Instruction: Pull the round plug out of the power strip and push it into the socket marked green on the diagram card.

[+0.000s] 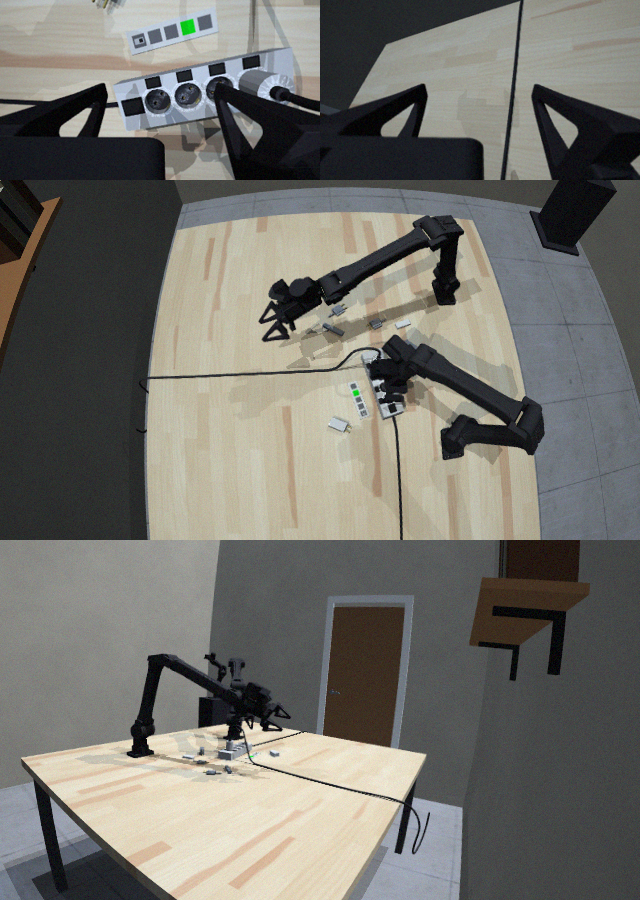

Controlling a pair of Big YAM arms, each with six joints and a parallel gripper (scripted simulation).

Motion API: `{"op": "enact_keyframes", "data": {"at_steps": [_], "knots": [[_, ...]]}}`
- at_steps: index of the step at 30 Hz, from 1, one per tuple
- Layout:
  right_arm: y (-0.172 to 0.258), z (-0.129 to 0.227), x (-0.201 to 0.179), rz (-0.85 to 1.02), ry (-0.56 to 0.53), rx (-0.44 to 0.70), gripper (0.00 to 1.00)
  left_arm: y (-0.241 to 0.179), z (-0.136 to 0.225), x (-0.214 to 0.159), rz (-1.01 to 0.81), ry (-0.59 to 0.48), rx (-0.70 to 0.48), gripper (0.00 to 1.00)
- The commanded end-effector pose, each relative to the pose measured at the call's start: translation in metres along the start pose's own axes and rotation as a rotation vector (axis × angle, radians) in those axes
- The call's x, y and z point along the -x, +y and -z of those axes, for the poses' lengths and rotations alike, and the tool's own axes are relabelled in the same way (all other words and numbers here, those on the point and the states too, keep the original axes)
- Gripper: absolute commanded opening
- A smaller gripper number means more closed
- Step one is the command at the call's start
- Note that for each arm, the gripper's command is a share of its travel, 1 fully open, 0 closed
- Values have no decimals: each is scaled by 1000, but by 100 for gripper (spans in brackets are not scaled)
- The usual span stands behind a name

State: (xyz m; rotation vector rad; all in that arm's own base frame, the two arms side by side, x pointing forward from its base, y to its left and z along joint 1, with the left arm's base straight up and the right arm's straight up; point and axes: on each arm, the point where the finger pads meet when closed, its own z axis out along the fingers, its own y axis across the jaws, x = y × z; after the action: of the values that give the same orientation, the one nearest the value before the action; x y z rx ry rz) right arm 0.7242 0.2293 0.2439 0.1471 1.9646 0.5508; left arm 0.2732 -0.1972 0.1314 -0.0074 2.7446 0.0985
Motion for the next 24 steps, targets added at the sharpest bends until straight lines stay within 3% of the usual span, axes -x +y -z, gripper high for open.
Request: {"op": "enact_keyframes", "data": {"at_steps": [1,11,15,24], "knots": [[35,50,-8,138,71,-11,100,-9,-28,30,-19,-129,-48,100],[51,140,-51,330,248,-43,100,-6,-50,48,23,-227,-56,100],[52,158,-60,370,284,-47,100,-6,-42,55,20,-247,-69,100],[44,247,-108,561,457,-53,100,33,4,52,-16,-345,-144,100]]}}
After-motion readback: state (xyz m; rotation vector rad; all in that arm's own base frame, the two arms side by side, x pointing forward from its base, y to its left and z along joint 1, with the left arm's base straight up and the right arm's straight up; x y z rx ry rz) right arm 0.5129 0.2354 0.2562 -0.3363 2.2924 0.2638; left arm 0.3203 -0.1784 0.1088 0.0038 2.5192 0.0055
